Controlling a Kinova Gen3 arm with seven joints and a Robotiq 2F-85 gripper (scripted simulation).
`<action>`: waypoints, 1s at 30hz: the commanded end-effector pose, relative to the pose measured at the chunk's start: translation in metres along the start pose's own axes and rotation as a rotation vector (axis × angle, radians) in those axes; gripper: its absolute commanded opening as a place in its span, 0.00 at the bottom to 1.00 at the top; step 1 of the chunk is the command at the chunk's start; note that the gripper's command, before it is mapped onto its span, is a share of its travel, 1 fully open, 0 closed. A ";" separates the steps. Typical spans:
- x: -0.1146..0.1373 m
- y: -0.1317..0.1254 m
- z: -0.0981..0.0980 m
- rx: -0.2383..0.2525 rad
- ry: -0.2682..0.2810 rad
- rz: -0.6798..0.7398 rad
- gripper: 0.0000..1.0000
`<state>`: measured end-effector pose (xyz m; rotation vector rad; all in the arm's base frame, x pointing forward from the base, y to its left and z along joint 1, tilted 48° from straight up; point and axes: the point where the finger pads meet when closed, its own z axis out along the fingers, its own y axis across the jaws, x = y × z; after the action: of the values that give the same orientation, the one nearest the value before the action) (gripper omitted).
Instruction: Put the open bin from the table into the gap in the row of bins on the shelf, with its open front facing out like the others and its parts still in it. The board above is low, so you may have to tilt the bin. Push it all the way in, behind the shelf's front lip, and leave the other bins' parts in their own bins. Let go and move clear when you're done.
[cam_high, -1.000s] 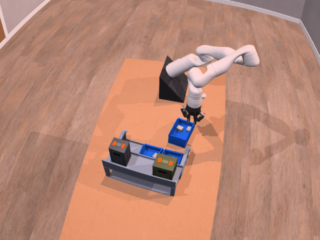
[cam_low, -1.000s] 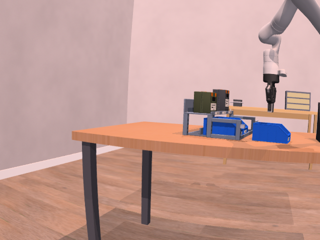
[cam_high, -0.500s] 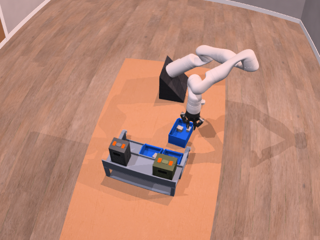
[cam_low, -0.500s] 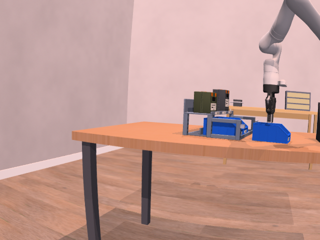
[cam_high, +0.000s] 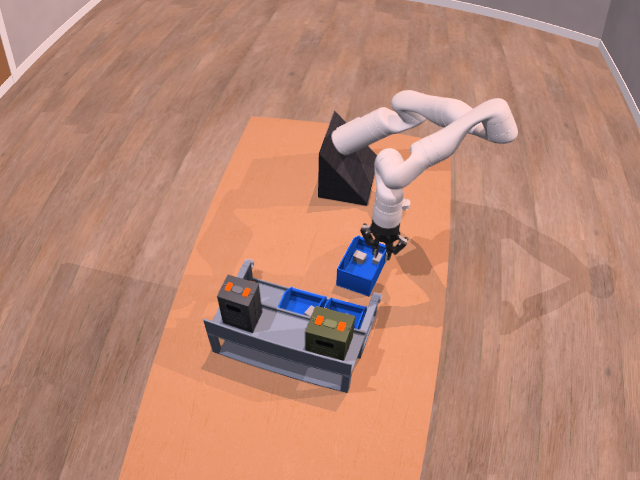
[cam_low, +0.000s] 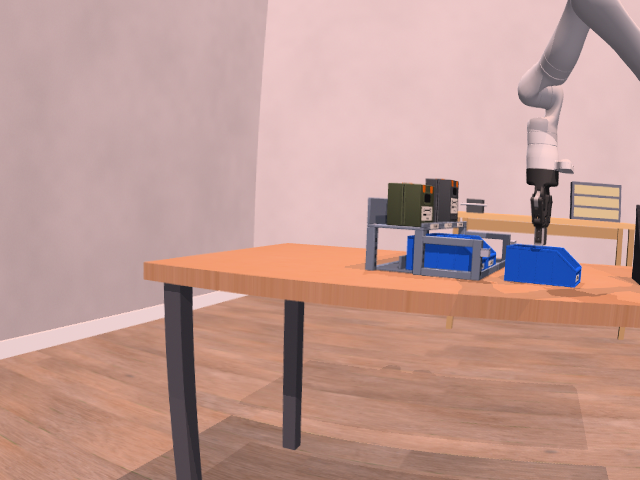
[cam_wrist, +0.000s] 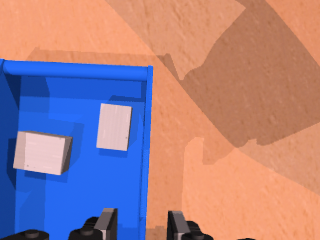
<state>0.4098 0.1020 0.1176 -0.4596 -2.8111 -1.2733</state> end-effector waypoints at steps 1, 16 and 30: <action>0.000 0.000 -0.001 0.000 -0.002 0.000 0.35; 0.000 0.000 -0.005 0.000 -0.002 0.000 0.35; 0.000 0.000 -0.007 0.000 -0.002 0.000 0.35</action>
<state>0.4093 0.0978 0.1214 -0.4595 -2.8111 -1.2736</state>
